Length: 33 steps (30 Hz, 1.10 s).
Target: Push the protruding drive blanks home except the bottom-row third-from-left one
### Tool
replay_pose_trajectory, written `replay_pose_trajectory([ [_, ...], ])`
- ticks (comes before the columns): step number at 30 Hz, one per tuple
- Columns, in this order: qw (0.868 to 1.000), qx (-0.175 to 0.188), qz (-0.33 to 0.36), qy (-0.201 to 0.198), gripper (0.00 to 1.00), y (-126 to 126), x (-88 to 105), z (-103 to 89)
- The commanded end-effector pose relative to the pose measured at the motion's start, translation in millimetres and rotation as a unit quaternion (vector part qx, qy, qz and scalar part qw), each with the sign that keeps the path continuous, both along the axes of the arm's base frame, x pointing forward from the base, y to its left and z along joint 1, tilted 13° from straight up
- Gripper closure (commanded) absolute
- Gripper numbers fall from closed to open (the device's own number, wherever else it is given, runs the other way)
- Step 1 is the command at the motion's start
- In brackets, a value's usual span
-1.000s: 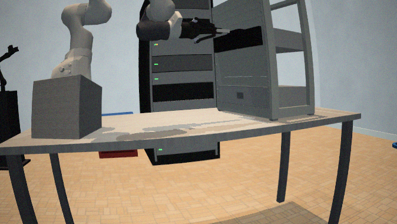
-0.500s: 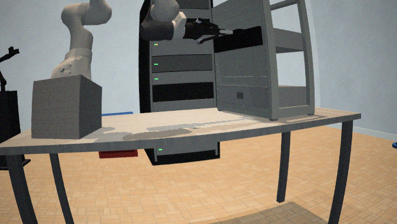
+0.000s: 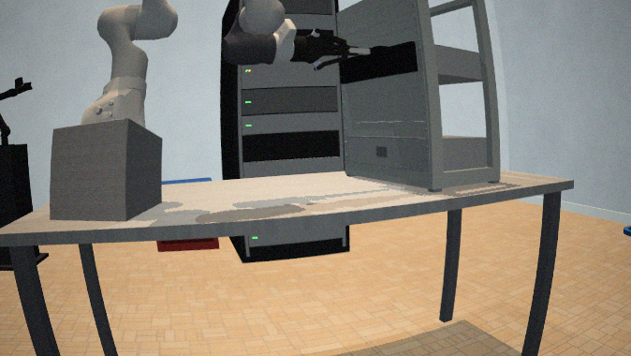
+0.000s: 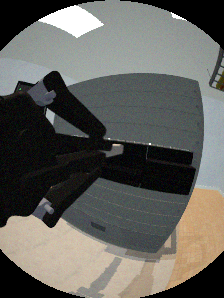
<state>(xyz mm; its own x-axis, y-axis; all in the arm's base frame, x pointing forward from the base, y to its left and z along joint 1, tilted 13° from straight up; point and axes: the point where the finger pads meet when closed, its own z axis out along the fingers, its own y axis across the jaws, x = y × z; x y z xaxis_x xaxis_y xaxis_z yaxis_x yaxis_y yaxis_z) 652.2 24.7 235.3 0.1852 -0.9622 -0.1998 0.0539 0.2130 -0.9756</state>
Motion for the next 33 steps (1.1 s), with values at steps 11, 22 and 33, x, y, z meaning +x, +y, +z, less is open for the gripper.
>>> replay_pose_trajectory([
  [11, 1.0, 0.001, -0.001, 0.002, 1.0, -0.7, 1.1, -1.2],
  [22, 1.0, 0.001, -0.001, 0.002, 1.0, 1.1, 10.5, -0.5],
  [33, 1.0, 0.001, -0.001, 0.002, 1.0, 1.9, 14.5, -0.5],
])
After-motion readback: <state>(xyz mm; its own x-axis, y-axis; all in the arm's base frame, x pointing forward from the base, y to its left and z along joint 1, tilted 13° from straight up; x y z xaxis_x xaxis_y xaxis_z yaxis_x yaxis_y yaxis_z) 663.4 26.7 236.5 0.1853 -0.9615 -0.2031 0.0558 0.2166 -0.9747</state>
